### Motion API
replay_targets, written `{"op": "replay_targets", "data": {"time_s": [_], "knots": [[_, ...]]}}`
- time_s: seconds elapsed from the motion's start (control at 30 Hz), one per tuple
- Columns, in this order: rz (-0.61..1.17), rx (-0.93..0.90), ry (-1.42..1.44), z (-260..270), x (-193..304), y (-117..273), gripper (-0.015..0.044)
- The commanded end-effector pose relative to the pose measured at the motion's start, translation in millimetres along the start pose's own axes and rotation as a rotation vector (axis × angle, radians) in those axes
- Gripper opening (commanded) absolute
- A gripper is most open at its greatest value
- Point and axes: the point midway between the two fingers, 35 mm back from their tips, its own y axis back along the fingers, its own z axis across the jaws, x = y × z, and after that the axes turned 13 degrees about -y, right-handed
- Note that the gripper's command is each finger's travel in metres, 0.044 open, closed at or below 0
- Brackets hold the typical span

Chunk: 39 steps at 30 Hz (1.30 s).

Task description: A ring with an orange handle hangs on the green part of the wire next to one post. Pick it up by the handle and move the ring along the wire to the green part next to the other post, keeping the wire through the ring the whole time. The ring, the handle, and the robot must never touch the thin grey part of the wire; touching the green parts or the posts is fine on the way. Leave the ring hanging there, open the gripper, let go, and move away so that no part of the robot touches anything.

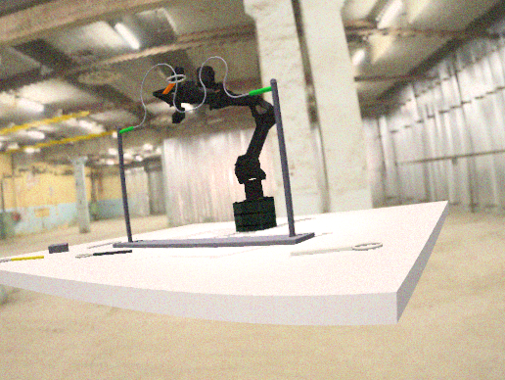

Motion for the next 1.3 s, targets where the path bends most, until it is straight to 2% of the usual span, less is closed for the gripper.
{"op": "replay_targets", "data": {"time_s": [0.0,1.27], "knots": [[-0.013,0.025,0.045,-2.1,-0.4,0.9,-0.015],[-0.098,0.209,0.393,-9.0,-2.3,0.1,-0.015]]}}
